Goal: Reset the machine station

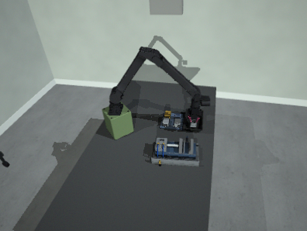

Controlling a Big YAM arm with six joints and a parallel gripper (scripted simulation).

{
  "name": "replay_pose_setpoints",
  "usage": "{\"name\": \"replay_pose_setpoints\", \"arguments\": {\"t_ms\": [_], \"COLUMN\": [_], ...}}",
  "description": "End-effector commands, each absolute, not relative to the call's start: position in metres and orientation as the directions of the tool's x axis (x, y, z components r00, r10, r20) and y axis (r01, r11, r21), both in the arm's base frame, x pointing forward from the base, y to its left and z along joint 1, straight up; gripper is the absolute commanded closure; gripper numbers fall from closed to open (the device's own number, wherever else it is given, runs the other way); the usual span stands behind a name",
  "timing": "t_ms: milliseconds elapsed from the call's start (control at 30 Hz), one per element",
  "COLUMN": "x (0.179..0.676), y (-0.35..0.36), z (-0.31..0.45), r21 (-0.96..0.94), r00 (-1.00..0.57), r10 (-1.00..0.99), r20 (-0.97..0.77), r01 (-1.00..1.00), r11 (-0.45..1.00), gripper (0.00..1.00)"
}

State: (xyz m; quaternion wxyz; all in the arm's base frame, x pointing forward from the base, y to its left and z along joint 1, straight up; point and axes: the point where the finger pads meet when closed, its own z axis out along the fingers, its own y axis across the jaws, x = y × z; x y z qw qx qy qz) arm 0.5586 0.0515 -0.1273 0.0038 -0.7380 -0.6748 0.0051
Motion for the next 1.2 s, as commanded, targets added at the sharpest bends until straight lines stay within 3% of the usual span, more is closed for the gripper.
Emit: {"name": "replay_pose_setpoints", "arguments": {"t_ms": [0, 1167], "x": [0.575, 0.571], "y": [0.057, 0.058], "z": [-0.116, -0.134], "r21": [0.027, 0.017], "r00": [0.076, 0.075], "r10": [0.997, 0.997], "r20": [0.007, 0.005], "r01": [0.997, 0.997], "r11": [-0.076, -0.075], "gripper": [1.00, 1.00]}}
